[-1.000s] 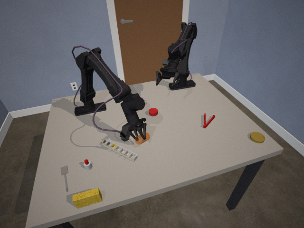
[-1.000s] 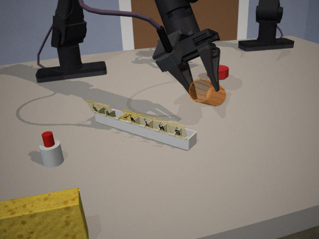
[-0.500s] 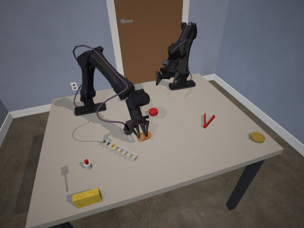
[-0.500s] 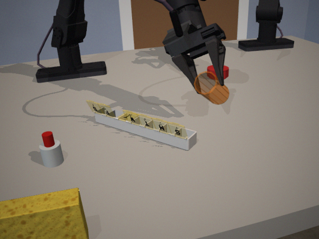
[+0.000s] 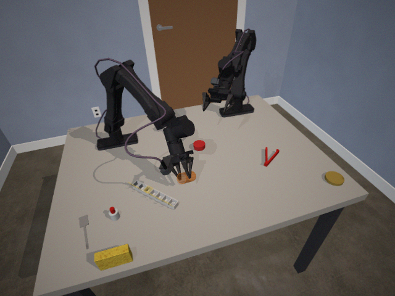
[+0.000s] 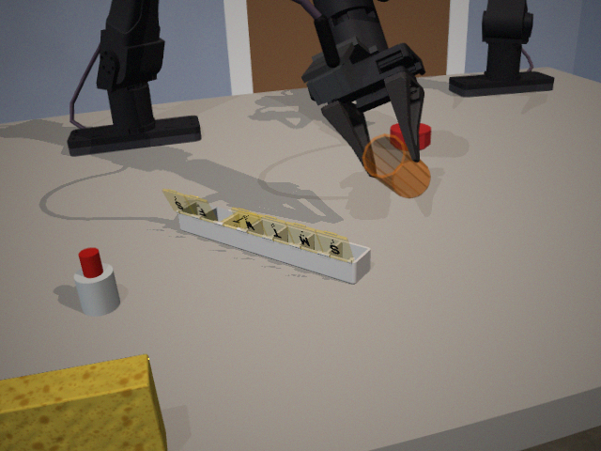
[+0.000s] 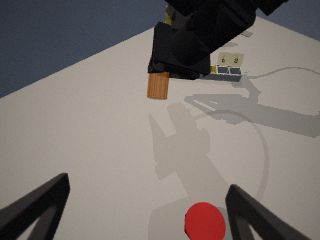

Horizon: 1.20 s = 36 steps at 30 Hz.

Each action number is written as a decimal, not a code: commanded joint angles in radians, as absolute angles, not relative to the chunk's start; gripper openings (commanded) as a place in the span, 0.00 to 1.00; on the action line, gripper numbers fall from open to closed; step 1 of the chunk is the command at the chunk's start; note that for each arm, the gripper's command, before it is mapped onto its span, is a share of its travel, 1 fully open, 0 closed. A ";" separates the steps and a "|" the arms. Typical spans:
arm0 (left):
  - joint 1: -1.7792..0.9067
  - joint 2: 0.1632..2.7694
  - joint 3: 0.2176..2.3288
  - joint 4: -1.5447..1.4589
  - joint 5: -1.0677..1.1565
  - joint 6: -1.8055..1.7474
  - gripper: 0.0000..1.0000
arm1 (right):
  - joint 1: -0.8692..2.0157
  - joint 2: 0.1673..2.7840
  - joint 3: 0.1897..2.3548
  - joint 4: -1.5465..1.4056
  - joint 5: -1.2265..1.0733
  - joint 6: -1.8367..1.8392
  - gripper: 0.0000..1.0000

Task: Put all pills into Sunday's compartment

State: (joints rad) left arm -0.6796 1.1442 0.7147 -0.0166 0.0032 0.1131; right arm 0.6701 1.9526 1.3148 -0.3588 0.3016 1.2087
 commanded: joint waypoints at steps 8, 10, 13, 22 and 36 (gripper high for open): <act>-0.631 0.910 0.750 -0.346 0.022 0.122 1.00 | 0.829 1.945 1.414 -0.526 0.436 1.389 0.36; -0.615 0.826 0.760 -0.431 0.023 0.122 1.00 | 0.880 1.958 1.459 -0.569 0.457 1.428 0.36; -0.591 0.707 0.780 -0.553 0.026 0.123 1.00 | 0.939 1.989 1.535 -0.628 0.483 1.472 0.36; -0.549 0.492 0.833 -0.779 0.030 0.125 1.00 | 1.010 2.055 1.690 -0.745 0.461 1.509 0.36; -0.509 0.404 0.861 -0.840 0.052 0.137 1.00 | 1.005 1.971 1.554 -0.424 0.439 1.224 0.36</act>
